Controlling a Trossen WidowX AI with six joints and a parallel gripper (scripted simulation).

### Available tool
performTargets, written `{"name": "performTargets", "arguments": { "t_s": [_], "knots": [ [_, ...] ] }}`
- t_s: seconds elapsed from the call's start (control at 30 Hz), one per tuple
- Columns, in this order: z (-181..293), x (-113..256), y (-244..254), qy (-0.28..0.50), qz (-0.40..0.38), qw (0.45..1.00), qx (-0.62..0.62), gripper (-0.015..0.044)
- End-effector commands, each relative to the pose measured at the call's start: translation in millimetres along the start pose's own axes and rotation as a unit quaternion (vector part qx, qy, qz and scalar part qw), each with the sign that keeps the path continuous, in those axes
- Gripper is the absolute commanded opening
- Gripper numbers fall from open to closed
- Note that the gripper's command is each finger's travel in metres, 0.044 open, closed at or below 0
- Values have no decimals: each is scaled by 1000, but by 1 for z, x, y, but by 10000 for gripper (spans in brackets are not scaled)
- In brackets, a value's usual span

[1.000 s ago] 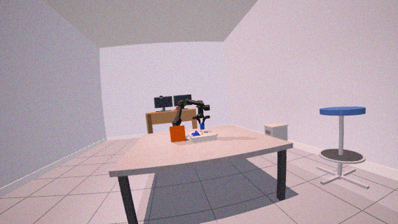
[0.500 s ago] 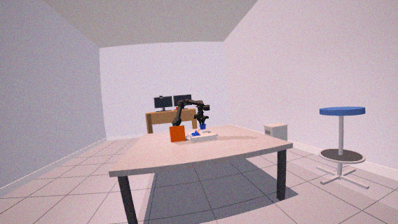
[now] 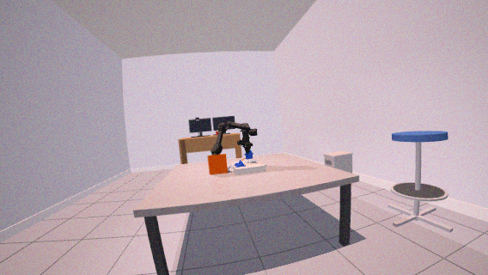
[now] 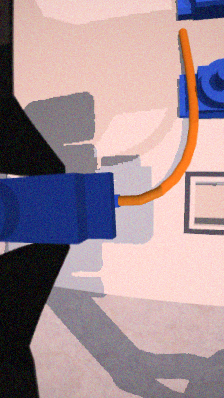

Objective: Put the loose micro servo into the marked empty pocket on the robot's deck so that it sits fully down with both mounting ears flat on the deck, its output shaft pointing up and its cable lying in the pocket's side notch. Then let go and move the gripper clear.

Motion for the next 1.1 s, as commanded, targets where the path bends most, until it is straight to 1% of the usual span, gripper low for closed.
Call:
{"name": "performTargets", "arguments": {
  "t_s": [0.0, 0.17, 0.3, 0.97, 1.07],
  "knots": [
    [0, 0, 0, 0, 2, 1000, -31, 0],
    [-1, 0, 0, 0, 2, 1000, -31, 0],
    [-10, 0, 0, 0, 2, 1000, -31, 0],
    [-103, 0, 5, -2, 2, 999, -34, 0],
    [-109, 0, 5, -2, 2, 999, -34, 0]
  ]
}}
Point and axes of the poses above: the point midway between the two fingers, 35 mm back from their tips, its own x axis back along the fingers, its own y axis across the jaws, z = x × y, the point moved 10 cm from there along x, back along the fingers, and after that the axes turned 6 degrees about -x, right-handed, at the moved point
